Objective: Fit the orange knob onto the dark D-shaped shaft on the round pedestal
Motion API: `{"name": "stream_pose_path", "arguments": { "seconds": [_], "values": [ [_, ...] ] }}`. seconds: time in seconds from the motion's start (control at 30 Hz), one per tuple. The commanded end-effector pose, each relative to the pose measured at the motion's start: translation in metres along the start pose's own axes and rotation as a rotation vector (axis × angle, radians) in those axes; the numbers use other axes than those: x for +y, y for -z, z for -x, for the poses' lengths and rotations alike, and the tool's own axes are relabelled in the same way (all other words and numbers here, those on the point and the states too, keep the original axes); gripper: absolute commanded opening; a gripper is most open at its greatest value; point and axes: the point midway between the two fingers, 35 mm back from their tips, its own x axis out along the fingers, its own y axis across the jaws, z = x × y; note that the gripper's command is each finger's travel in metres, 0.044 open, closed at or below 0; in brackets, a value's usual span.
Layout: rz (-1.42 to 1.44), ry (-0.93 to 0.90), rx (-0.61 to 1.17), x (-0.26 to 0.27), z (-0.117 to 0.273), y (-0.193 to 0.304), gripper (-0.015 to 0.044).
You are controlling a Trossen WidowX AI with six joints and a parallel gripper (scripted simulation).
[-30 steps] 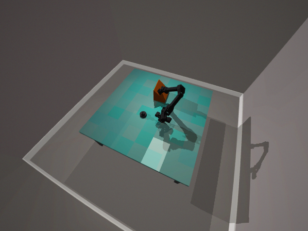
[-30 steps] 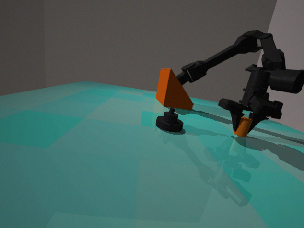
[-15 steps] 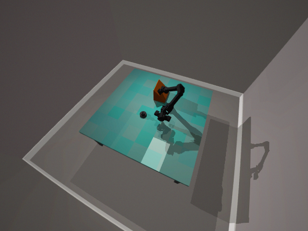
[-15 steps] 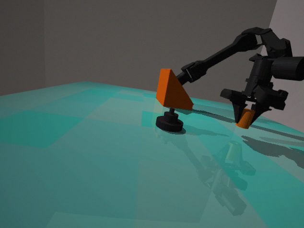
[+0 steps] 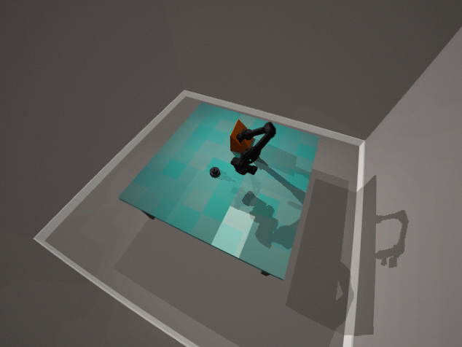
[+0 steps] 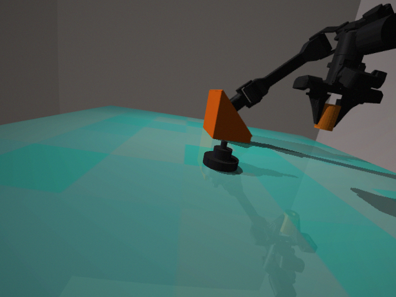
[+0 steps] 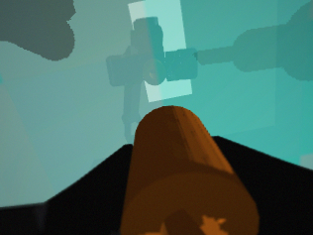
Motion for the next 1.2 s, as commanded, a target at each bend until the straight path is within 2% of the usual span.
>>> {"name": "stream_pose_path", "arguments": {
  "seconds": [0.0,1.17],
  "values": [
    [-0.008,-0.008,-0.005,0.001,0.016,0.003,0.0],
    [-0.009,0.009,-0.013,-0.093,-0.002,-0.034,0.0]
  ]
}}
